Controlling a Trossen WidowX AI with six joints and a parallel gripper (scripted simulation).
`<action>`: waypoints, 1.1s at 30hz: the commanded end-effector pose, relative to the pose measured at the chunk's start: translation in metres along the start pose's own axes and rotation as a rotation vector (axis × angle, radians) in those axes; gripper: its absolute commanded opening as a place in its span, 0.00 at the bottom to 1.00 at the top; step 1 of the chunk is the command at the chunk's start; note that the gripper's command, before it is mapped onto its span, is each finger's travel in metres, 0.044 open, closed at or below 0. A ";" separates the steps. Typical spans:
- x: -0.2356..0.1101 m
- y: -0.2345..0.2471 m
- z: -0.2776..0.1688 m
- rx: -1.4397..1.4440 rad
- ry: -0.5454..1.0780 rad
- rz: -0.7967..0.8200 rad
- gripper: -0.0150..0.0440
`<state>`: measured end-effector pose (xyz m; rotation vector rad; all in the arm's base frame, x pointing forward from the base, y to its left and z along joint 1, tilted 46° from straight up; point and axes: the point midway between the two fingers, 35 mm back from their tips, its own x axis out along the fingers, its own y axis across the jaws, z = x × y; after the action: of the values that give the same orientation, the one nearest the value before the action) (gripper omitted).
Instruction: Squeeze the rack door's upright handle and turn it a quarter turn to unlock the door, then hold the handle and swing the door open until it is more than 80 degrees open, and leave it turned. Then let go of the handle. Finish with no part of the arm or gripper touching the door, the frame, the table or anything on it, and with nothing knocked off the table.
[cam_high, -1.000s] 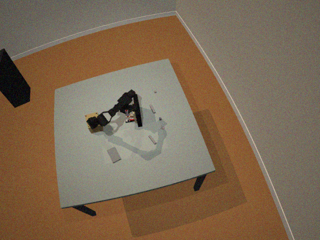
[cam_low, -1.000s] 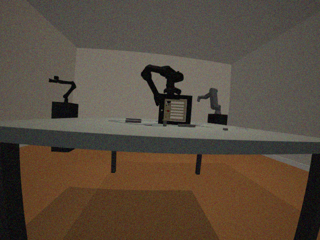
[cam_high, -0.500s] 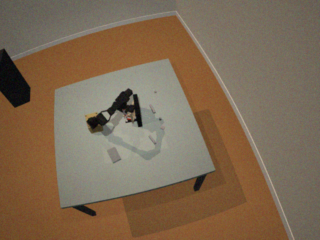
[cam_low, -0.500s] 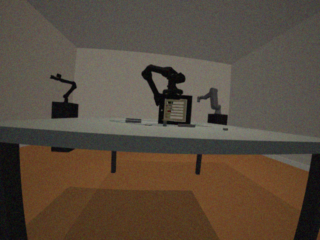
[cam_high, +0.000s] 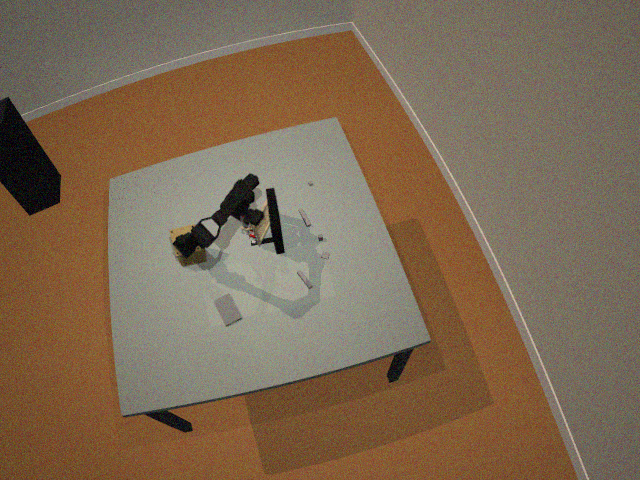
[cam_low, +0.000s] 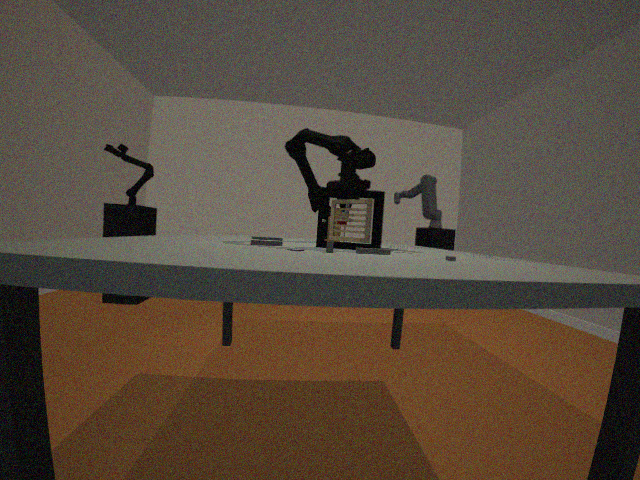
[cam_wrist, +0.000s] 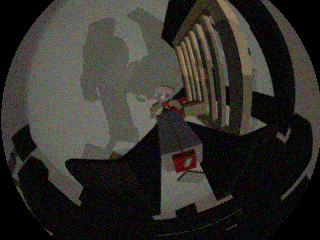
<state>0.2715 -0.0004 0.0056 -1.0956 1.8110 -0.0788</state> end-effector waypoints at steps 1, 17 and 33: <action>0.000 0.004 0.002 0.071 -0.004 -0.004 0.29; 0.000 0.033 0.014 0.314 -0.005 -0.002 0.29; 0.000 0.060 0.033 0.566 -0.007 0.000 0.29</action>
<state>0.2570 0.0445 -0.0373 -0.7284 1.6543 -0.5128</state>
